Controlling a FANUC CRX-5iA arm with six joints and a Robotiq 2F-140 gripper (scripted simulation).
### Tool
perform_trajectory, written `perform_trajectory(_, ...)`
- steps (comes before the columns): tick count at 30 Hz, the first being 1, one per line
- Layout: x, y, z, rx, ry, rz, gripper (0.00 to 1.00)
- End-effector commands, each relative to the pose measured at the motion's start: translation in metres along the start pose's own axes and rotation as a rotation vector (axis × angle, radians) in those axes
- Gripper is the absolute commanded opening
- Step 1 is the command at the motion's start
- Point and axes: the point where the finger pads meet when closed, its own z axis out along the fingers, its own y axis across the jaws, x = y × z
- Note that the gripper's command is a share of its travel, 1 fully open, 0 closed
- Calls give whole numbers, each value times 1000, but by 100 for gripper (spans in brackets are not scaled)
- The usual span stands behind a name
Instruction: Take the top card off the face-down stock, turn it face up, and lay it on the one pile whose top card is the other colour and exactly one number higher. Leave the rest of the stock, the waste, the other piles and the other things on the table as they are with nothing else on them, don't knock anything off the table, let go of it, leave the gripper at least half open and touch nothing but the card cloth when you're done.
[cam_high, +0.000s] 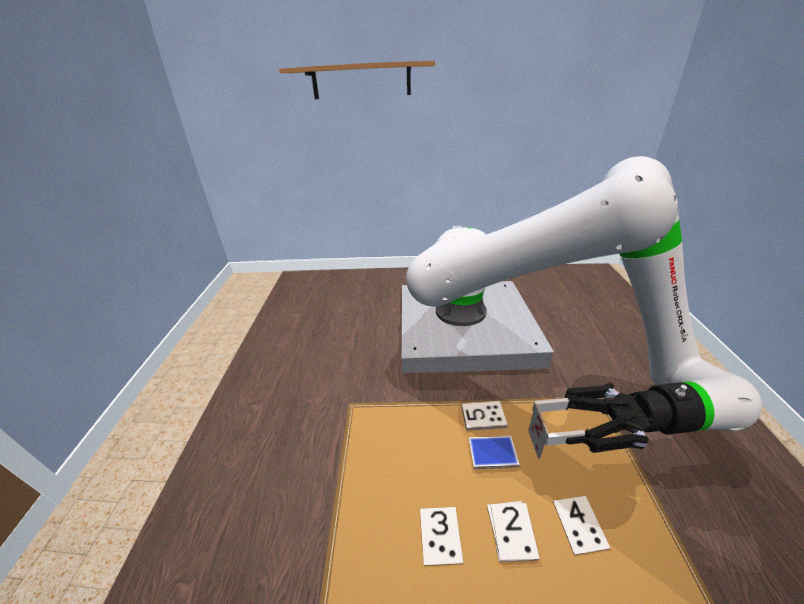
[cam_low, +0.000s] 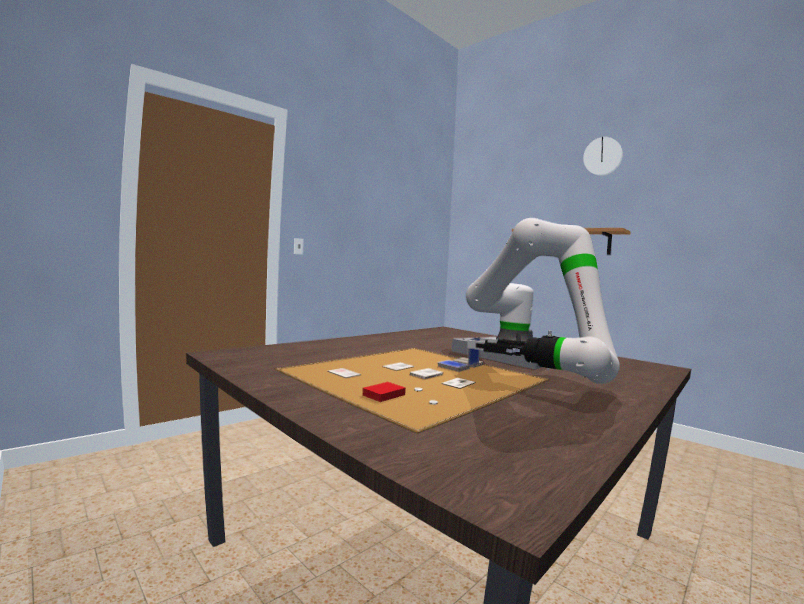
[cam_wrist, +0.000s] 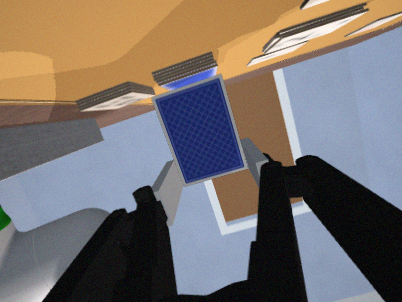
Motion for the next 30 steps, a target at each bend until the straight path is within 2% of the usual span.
perform_trajectory(1, 0, 0, 0, 0, 0, 1, 42)
perform_trajectory(15, 1, 0, 0, 0, 0, 1, 42)
perform_trajectory(30, 16, 0, 3, 0, 0, 1, 42)
